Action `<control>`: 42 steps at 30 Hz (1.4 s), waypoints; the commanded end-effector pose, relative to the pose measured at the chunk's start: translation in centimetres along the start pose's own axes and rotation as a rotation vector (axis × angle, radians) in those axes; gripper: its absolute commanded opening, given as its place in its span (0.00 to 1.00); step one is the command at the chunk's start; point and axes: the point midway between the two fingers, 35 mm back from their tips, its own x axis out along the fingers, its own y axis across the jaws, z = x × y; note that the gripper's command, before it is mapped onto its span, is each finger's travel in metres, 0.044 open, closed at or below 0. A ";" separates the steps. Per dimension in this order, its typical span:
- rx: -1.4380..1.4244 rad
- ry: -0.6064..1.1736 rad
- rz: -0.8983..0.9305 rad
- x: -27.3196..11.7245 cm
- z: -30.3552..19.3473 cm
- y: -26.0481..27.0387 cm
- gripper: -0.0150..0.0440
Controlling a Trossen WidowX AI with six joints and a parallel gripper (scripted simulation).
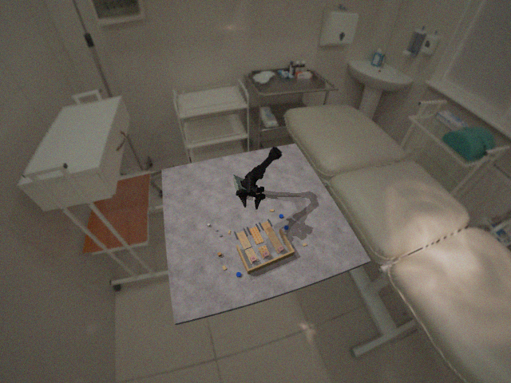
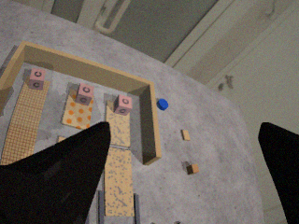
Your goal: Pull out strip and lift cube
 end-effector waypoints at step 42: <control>0.181 1.007 0.611 5.3 -7.1 18.3 0.25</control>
